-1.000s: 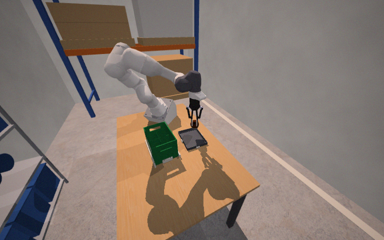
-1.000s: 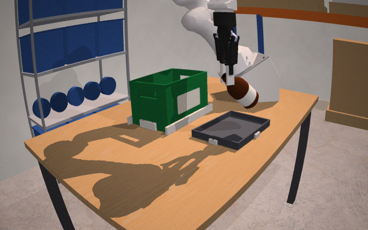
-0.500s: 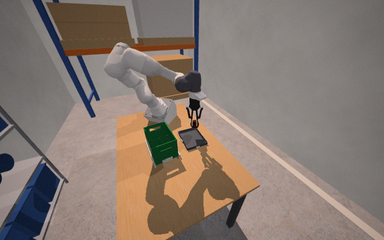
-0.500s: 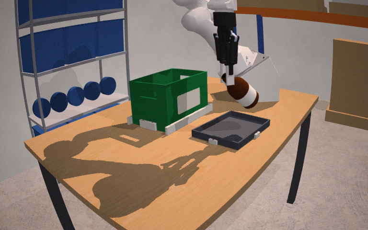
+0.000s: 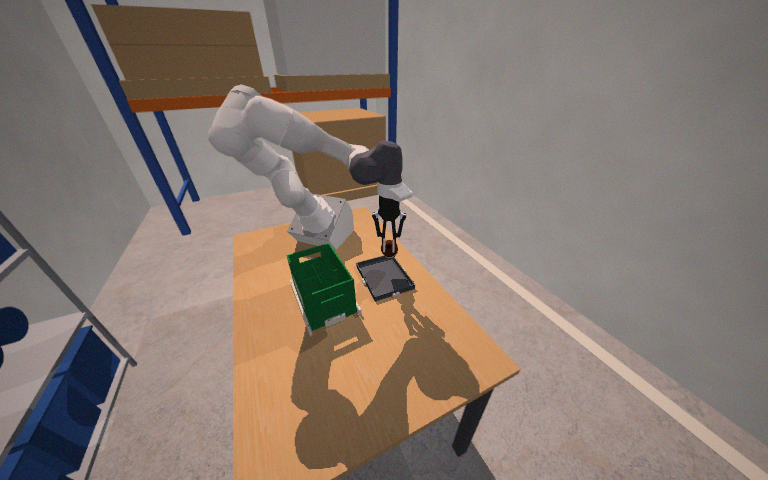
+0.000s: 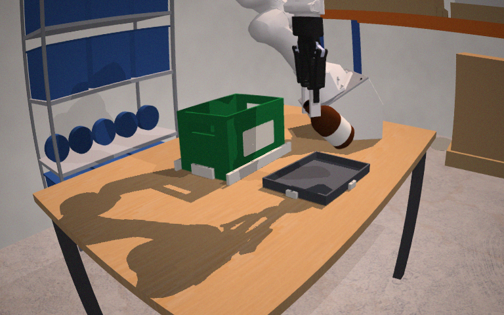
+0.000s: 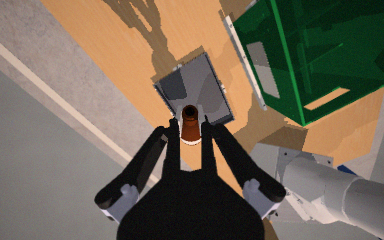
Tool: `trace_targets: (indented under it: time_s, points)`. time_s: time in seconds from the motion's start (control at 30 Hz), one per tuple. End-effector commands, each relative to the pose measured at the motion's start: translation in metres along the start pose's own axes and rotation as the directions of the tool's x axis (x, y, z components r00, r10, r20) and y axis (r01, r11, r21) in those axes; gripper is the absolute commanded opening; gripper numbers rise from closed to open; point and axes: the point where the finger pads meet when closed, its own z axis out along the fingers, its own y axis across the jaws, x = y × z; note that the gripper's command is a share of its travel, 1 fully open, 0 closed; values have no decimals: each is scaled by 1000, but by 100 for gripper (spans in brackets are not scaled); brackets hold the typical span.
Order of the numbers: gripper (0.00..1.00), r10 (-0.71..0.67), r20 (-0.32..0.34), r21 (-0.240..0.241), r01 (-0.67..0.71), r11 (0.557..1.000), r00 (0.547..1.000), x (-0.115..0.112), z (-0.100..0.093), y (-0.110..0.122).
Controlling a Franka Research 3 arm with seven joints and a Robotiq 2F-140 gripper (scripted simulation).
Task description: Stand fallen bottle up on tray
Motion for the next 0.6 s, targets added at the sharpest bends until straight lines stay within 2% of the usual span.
trace_targets:
  time_s: [0.0,0.33,0.57]
  points:
    - [0,3,-7,4,-3,1000,1000,-1,-1,-2]
    - [0,2,-41,0,-2,1000,999,-2,-1,-1]
    - [0,2,-89,-1,-2,1000,996,-3,-1,-1]
